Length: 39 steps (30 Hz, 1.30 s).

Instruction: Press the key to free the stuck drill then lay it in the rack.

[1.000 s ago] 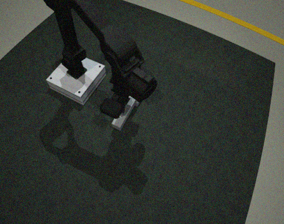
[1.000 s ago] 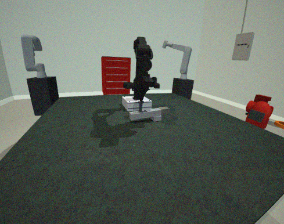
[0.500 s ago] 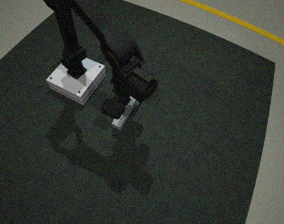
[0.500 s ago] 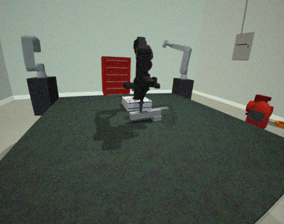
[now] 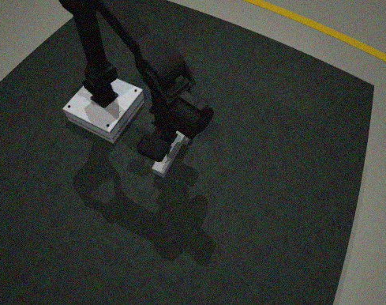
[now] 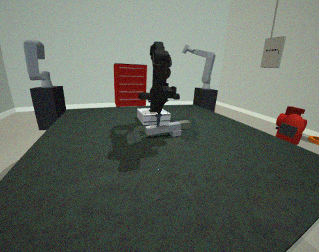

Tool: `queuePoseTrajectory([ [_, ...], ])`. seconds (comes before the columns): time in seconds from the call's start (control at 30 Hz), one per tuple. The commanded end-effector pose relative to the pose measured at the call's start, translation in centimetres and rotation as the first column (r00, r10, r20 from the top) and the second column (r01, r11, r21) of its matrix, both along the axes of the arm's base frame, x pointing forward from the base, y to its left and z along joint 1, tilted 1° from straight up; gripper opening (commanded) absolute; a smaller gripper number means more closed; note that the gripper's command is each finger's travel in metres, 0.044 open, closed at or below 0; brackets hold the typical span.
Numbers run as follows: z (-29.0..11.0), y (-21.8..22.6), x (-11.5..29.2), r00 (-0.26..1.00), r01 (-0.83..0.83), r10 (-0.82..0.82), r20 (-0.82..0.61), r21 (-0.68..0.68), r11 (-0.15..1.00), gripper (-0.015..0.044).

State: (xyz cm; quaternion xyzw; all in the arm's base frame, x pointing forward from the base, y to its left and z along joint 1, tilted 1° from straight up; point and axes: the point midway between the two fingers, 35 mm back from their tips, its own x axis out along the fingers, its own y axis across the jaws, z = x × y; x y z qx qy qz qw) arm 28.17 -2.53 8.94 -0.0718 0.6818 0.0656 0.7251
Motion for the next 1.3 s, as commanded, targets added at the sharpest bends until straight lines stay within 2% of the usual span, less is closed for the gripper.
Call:
queuePoseTrajectory([
  [0.0, -1.7, -0.1, -0.9, 0.999, 0.001, -0.001, -0.047, -0.003, 1.000, 0.0000],
  [1.27, -3.1, -0.2, -1.2, 0.999, 0.001, -0.001, -0.047, -0.003, 1.000, 0.0000],
])
